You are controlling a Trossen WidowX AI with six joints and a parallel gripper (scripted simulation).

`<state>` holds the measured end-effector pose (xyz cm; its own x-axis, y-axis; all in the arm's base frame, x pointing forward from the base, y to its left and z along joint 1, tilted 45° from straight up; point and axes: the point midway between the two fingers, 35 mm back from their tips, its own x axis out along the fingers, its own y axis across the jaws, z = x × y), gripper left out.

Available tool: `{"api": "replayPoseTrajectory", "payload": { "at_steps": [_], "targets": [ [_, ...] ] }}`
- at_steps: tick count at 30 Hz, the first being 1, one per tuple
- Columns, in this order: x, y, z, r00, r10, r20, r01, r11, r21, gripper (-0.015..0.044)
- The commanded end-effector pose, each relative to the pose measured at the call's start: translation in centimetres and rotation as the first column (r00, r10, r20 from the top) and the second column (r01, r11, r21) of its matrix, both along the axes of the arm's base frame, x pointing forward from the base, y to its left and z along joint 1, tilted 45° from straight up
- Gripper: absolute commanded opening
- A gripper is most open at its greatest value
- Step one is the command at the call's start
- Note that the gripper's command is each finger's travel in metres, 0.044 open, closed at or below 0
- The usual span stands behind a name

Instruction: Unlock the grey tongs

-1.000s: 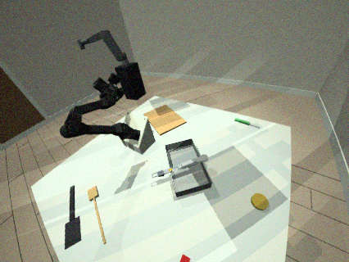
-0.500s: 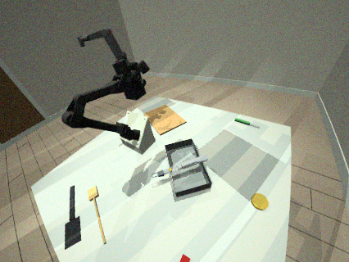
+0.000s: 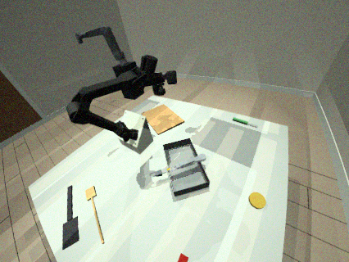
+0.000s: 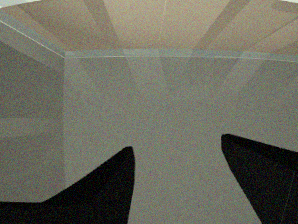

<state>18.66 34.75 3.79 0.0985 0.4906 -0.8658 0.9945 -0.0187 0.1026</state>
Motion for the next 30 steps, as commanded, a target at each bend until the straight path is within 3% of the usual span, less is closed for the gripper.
{"api": "replayPoseTrajectory", "payload": {
  "at_steps": [1,7,14,25,30],
  "targets": [
    [5.6,-3.9,-0.7,0.988,-0.155,0.009,0.155,0.979,-0.131,0.0260],
    [12.2,-11.9,-1.1,0.931,-0.365,0.017,0.352,0.885,-0.306,0.0260],
    [16.8,-23.5,-0.9,0.797,-0.603,0.013,0.505,0.656,-0.561,0.0260],
    [15.9,-42.1,2.2,0.528,-0.849,-0.010,0.424,0.275,-0.863,0.0260],
    [15.6,-43.2,2.4,0.512,-0.859,-0.014,0.408,0.257,-0.876,0.0260]
  ]
}}
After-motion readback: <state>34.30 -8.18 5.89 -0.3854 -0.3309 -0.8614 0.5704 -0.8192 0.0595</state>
